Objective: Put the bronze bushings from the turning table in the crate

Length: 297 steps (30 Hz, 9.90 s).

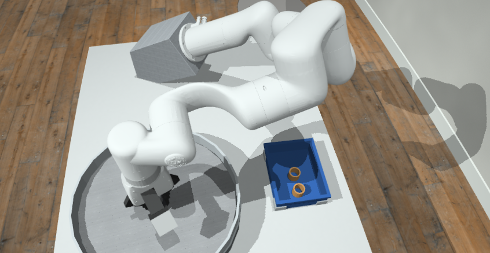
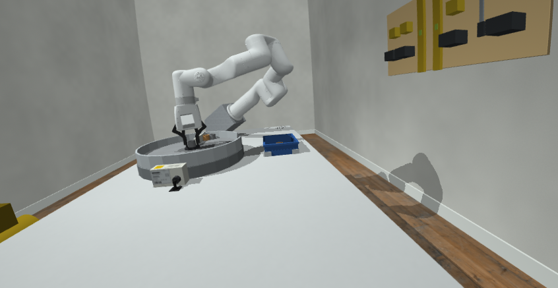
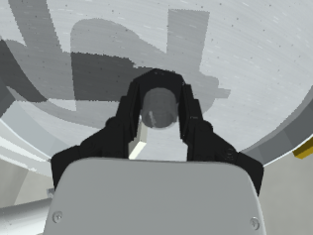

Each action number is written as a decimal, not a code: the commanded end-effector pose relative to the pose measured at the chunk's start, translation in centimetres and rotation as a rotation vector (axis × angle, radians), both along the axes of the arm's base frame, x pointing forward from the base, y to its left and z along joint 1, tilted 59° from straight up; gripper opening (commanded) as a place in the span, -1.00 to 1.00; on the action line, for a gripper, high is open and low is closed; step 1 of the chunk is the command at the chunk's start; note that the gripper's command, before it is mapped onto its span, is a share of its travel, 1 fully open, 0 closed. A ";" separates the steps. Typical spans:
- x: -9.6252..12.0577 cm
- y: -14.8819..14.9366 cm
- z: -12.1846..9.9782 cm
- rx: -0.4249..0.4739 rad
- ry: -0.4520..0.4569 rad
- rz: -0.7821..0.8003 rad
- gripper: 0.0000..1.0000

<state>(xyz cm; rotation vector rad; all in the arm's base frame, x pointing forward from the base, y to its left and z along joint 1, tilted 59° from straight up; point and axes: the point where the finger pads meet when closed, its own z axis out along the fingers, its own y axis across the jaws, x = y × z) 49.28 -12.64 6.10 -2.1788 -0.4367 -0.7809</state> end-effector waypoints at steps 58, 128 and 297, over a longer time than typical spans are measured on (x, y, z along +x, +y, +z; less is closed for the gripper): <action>-1.9 -3.9 2.6 -0.003 -0.001 -0.004 -0.18; -12.9 -0.7 -0.6 0.314 0.959 0.014 -0.79; -15.3 2.7 -3.3 0.423 1.278 0.020 -1.00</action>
